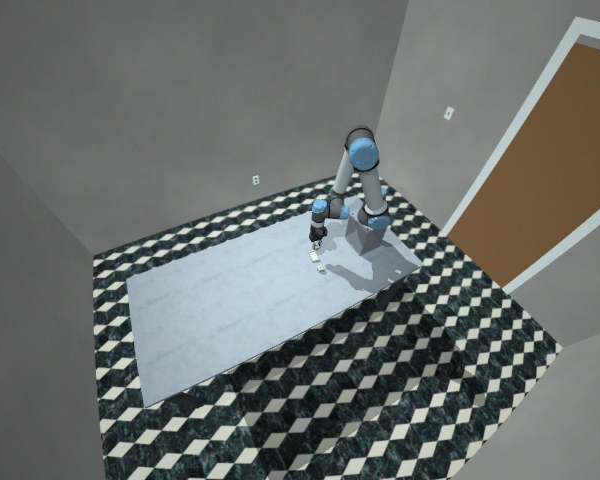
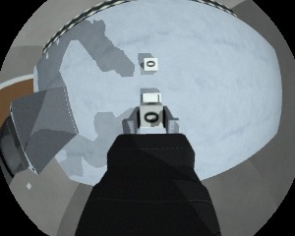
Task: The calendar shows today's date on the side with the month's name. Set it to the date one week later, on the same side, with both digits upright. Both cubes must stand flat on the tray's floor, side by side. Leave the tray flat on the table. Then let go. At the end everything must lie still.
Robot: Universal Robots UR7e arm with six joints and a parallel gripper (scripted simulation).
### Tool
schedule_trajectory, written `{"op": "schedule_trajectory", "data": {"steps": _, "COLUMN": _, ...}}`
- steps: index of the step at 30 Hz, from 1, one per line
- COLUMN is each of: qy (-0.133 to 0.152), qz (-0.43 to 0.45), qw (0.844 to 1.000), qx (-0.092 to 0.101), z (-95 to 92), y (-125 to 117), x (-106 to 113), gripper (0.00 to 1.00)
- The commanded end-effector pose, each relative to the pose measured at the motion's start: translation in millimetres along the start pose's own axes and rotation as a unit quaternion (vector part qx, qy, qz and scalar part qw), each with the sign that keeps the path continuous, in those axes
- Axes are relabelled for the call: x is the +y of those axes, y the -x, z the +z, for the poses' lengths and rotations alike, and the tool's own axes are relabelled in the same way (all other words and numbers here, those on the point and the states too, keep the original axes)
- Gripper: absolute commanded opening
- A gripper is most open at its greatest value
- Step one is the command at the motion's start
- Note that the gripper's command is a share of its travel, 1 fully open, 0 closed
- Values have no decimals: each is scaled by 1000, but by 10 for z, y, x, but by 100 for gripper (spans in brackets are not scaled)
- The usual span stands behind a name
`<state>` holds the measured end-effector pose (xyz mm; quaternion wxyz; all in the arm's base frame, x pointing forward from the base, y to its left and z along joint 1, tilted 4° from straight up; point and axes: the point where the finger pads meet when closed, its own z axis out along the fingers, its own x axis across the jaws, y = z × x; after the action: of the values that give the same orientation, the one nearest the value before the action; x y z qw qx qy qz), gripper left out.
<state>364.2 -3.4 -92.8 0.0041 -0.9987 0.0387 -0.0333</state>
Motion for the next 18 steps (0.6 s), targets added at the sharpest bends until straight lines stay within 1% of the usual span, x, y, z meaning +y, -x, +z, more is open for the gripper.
{"op": "schedule_trajectory", "data": {"steps": 1, "qy": 0, "qz": 0, "qw": 1000, "qx": 0, "z": -18, "y": -2, "x": 0, "gripper": 60}}
{"op": "schedule_trajectory", "data": {"steps": 18, "qy": 0, "qz": -6, "qw": 1000, "qx": 0, "z": -18, "y": -2, "x": 7, "gripper": 60}}
